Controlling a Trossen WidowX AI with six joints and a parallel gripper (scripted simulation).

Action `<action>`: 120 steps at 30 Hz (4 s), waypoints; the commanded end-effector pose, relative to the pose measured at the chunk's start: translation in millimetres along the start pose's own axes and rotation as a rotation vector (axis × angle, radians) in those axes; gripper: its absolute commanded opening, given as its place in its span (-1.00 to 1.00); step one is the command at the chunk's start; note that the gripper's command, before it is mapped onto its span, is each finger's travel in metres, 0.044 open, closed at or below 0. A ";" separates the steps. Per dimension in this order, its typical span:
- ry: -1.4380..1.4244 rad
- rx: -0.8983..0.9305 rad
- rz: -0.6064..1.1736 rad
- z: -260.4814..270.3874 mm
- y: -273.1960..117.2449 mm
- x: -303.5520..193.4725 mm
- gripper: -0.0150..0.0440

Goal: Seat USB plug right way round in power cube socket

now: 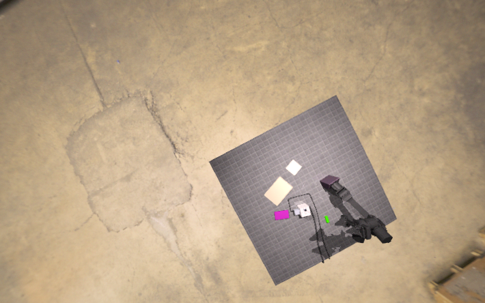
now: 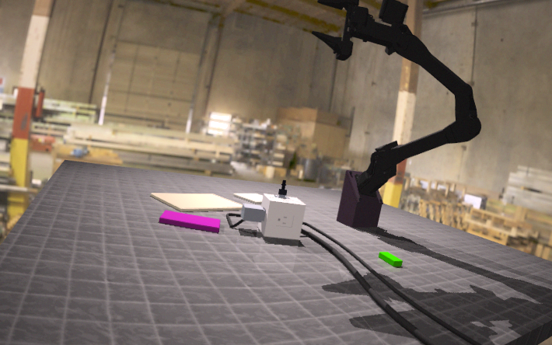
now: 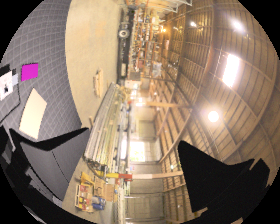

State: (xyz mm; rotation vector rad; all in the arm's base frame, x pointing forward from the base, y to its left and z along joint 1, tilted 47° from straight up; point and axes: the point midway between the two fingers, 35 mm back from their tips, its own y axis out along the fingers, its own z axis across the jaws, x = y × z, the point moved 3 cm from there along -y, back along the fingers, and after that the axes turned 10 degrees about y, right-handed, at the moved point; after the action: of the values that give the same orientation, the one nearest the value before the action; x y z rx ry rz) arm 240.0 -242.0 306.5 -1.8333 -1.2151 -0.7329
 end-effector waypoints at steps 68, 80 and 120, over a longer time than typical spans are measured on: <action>-0.199 1.580 0.203 350.3 68.5 -19.0 0.29; -0.199 1.580 0.203 350.3 68.5 -19.0 -0.49; -0.199 1.580 0.204 334.6 68.8 -15.1 -0.49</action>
State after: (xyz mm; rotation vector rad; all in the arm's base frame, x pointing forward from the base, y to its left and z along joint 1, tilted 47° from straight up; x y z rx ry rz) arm 309.5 25.3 100.8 -0.6242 -1.0971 0.5145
